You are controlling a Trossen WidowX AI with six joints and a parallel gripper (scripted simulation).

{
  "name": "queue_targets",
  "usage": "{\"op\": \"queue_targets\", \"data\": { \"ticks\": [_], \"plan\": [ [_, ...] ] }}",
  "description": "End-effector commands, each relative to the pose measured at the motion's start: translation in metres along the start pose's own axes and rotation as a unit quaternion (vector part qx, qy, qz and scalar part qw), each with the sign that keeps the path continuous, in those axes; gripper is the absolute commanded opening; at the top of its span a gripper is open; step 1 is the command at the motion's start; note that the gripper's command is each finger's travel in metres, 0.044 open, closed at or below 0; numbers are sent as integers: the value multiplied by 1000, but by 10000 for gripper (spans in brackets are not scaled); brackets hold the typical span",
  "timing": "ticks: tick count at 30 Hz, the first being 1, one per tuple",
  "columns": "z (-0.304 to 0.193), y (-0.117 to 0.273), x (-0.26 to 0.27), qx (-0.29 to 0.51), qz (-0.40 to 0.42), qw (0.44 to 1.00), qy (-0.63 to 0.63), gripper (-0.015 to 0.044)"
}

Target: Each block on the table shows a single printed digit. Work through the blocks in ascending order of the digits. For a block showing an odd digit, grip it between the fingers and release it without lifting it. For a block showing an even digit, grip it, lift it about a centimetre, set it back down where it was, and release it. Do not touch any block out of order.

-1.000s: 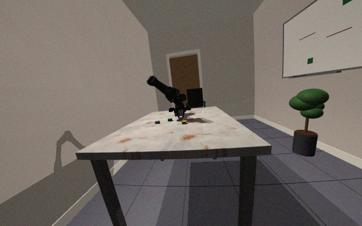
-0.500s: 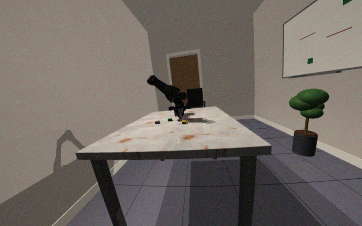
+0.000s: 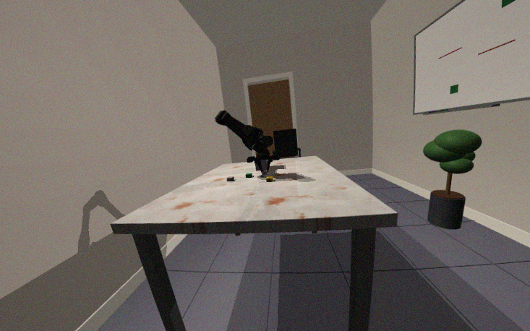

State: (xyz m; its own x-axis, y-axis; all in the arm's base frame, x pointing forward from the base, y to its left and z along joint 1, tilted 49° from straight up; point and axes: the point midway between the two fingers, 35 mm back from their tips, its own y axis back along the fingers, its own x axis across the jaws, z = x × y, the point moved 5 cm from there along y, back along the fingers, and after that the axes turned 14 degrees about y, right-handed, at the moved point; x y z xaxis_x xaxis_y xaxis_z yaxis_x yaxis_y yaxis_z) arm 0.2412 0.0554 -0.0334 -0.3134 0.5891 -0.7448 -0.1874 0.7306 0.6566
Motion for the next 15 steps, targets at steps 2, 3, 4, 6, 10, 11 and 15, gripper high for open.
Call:
{"op": "queue_targets", "data": {
  "ticks": [2, 3, 4, 6, 10, 11, 15],
  "plan": [
    [-2, -7, 0, 3, 0, 1000, 4, 120],
    [-2, -9, 0, 3, -1, 1000, 4, 120],
    [-2, -10, 0, 3, -1, 1000, 4, 120],
    [-2, -10, 0, 3, -1, 1000, 4, 120],
    [-2, -10, 0, 3, -1, 1000, 4, 120],
    [-2, -10, 0, 3, -1, 1000, 4, 120],
    [-2, -10, 0, 3, -1, 1000, 4, 120]
  ]
}}
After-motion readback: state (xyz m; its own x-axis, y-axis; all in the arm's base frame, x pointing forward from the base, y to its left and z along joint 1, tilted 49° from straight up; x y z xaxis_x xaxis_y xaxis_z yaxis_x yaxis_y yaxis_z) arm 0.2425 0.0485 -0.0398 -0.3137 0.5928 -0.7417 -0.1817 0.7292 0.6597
